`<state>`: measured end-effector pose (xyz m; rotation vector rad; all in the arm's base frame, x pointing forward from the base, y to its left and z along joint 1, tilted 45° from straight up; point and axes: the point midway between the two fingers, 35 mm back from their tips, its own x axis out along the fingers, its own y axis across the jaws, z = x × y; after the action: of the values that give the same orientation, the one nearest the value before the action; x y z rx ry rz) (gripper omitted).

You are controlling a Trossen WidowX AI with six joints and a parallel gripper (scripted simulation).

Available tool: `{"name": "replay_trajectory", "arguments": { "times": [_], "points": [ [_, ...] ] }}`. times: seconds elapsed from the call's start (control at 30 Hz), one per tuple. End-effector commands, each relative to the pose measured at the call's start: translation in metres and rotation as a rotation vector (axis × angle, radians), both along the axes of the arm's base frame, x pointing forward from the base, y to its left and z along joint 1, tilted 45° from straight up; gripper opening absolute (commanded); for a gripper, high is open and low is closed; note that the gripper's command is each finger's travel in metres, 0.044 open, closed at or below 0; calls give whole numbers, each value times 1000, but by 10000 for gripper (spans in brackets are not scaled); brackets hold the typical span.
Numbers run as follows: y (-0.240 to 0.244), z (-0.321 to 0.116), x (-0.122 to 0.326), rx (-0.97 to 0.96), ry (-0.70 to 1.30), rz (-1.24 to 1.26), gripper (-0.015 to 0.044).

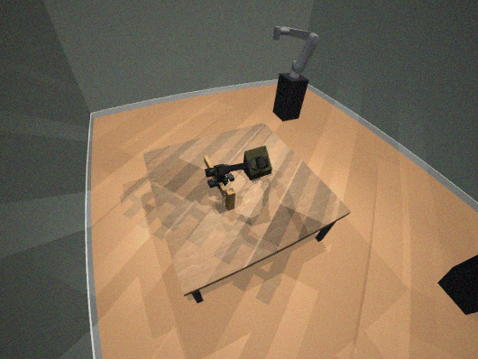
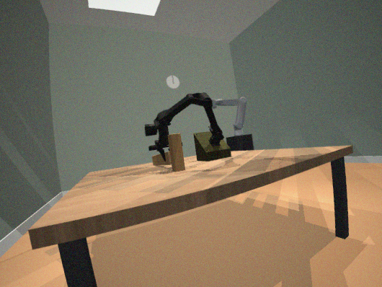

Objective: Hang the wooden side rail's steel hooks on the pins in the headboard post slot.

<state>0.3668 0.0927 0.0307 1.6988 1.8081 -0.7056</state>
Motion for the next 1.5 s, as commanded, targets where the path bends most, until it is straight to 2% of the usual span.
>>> {"name": "replay_trajectory", "arguments": {
  "times": [0.0,1.47],
  "points": [
    [-3,5,2,-3,-13,-10,0],
    [1,8,3,-3,-13,-10,0]
  ]
}}
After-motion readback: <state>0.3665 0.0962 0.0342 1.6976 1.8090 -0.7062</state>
